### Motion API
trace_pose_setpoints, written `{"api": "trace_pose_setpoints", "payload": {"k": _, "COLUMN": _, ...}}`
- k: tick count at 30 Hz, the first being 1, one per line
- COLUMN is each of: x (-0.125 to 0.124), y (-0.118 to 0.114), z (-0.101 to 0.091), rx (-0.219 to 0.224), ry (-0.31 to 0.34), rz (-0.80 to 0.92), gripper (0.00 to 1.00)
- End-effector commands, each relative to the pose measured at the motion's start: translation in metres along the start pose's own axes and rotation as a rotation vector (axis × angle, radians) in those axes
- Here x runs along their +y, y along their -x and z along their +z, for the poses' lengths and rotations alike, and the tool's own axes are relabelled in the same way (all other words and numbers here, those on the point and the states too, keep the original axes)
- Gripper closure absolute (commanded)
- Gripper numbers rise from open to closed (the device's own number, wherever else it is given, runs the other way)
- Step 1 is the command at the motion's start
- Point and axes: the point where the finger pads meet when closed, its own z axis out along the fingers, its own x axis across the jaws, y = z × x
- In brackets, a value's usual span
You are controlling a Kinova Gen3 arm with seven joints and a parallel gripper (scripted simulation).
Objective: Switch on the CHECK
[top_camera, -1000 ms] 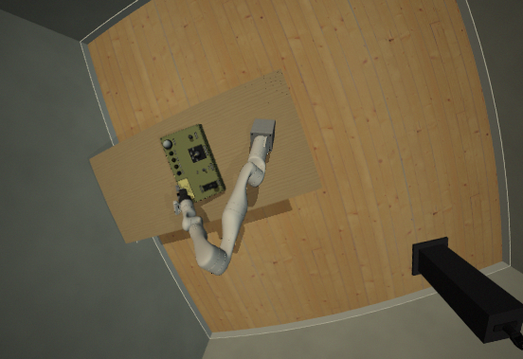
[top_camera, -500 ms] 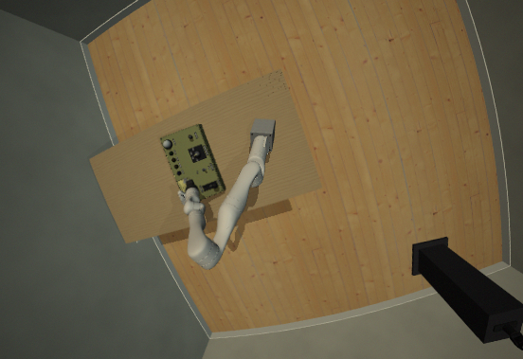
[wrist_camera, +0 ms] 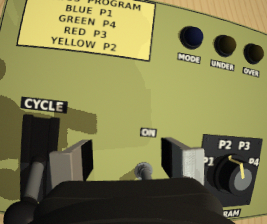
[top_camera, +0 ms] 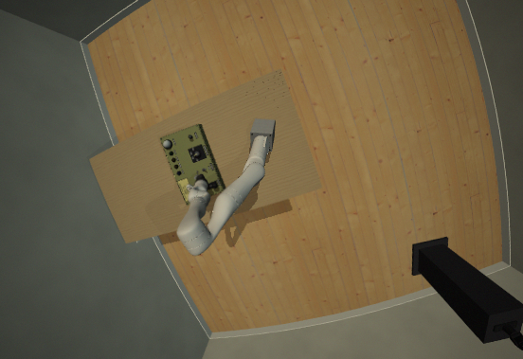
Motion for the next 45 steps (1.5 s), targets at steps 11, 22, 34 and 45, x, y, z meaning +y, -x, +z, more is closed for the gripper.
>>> {"api": "trace_pose_setpoints", "payload": {"k": 11, "x": 0.053, "y": -0.004, "z": -0.036, "rx": -0.126, "ry": -0.006, "rz": -0.009, "gripper": 0.0}}
{"api": "trace_pose_setpoints", "payload": {"k": 22, "x": 0.078, "y": 0.016, "z": -0.047, "rx": -0.194, "ry": 0.005, "rz": -0.054, "gripper": 0.0}}
{"api": "trace_pose_setpoints", "payload": {"k": 34, "x": 0.078, "y": 0.017, "z": -0.048, "rx": -0.199, "ry": 0.003, "rz": -0.058, "gripper": 0.0}}
{"api": "trace_pose_setpoints", "payload": {"k": 45, "x": 0.078, "y": 0.017, "z": -0.048, "rx": -0.199, "ry": 0.003, "rz": -0.058, "gripper": 0.0}}
